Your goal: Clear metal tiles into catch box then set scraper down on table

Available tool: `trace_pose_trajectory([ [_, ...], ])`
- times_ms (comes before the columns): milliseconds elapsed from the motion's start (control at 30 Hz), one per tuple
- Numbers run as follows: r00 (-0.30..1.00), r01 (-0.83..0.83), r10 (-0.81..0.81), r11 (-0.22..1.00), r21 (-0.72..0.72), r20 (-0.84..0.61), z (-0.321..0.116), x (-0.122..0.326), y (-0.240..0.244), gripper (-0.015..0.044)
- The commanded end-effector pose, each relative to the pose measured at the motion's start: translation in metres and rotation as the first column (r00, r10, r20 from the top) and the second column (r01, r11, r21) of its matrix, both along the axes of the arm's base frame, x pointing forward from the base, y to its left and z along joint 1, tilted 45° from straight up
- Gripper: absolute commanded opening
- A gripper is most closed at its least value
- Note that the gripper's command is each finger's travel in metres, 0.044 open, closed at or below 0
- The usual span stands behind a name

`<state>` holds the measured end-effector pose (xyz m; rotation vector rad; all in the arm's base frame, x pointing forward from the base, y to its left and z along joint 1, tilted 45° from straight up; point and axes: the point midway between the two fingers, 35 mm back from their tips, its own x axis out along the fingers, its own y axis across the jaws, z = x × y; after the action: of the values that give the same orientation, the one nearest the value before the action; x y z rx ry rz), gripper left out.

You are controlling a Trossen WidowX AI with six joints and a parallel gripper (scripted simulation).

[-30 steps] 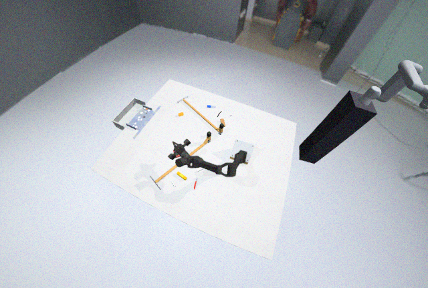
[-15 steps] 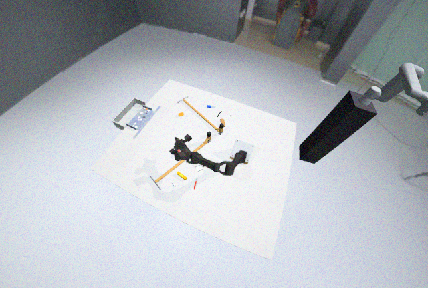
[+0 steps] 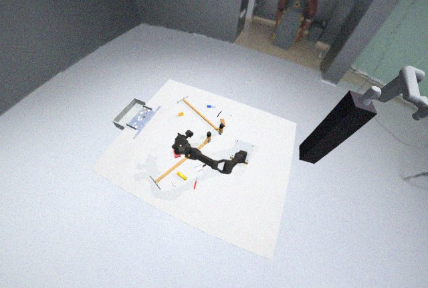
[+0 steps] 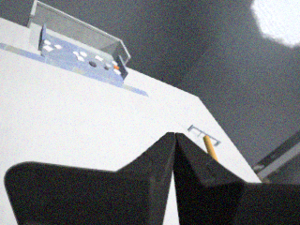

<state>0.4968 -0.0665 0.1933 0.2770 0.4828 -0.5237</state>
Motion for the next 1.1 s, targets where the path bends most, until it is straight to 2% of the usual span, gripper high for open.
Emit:
trace_pose_trajectory([
  [0,0.998,-0.017,0.017,1.000,-0.004,-0.055,-0.011,0.000,-0.007,0.0000],
  [1067,0.919,-0.085,0.101,0.995,0.058,-0.381,-0.080,-0.026,-0.059,0.0000],
])
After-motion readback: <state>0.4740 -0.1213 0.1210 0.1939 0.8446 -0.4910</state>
